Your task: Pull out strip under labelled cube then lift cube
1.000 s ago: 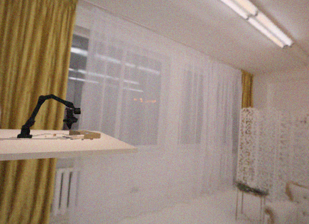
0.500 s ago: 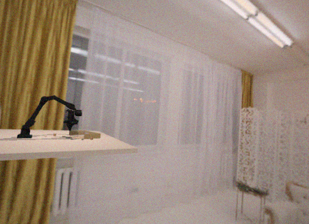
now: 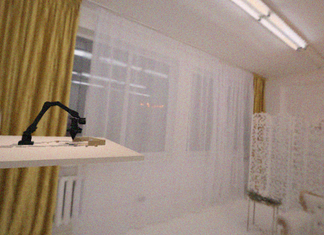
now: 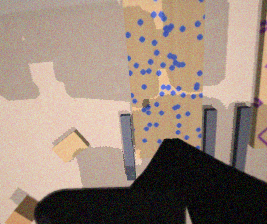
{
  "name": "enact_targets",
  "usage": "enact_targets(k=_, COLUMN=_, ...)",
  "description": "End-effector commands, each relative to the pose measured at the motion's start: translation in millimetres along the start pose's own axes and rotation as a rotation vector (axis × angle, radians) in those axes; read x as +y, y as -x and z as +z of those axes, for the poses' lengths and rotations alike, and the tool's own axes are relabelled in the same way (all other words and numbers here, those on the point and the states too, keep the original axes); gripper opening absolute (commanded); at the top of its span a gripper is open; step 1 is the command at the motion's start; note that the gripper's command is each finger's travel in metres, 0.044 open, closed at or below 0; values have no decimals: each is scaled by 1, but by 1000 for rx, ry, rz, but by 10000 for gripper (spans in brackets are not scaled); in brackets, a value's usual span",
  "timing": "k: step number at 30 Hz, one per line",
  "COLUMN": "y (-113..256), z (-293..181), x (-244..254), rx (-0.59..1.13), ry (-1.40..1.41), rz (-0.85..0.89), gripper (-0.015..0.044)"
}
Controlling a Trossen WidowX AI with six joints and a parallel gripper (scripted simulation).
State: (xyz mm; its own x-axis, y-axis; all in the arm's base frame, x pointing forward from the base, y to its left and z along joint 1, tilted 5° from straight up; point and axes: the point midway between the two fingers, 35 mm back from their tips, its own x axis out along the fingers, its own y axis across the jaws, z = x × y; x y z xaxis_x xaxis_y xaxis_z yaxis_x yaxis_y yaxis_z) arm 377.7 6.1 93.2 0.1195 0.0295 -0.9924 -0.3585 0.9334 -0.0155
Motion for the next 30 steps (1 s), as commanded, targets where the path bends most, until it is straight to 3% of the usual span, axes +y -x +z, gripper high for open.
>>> enact_targets(k=1, y=-12, z=-2, x=-1, rx=15, ry=2, rz=1, gripper=0)
enact_targets(k=30, y=-39, z=-5, x=-3, rx=16, ry=2, rz=1, gripper=0)
